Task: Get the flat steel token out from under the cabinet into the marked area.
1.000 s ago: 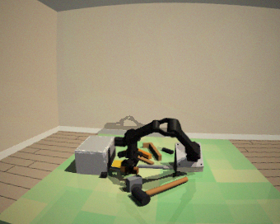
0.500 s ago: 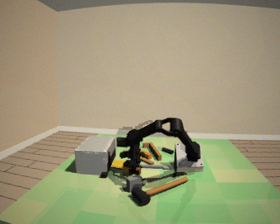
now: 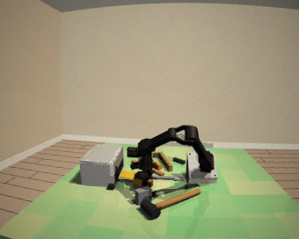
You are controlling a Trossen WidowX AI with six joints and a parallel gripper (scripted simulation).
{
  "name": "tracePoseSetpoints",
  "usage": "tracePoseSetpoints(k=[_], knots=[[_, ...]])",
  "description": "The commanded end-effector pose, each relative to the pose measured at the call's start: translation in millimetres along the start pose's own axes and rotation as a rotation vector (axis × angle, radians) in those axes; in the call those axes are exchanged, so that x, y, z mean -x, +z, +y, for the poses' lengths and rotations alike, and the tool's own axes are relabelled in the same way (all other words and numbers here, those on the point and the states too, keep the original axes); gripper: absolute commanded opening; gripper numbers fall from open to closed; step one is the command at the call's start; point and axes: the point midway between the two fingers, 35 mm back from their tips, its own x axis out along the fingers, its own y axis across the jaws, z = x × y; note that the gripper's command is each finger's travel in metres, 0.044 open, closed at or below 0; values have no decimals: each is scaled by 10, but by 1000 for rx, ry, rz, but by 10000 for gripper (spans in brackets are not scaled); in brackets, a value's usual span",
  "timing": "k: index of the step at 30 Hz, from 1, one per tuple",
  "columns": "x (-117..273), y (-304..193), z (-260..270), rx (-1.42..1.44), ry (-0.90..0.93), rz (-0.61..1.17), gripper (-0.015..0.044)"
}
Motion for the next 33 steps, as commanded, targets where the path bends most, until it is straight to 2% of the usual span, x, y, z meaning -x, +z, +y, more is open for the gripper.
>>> tracePoseSetpoints(k=[1,33], knots=[[-8,-56,-5,-8,1,3,0],[-10,-425,24,-9,1,4,0]])
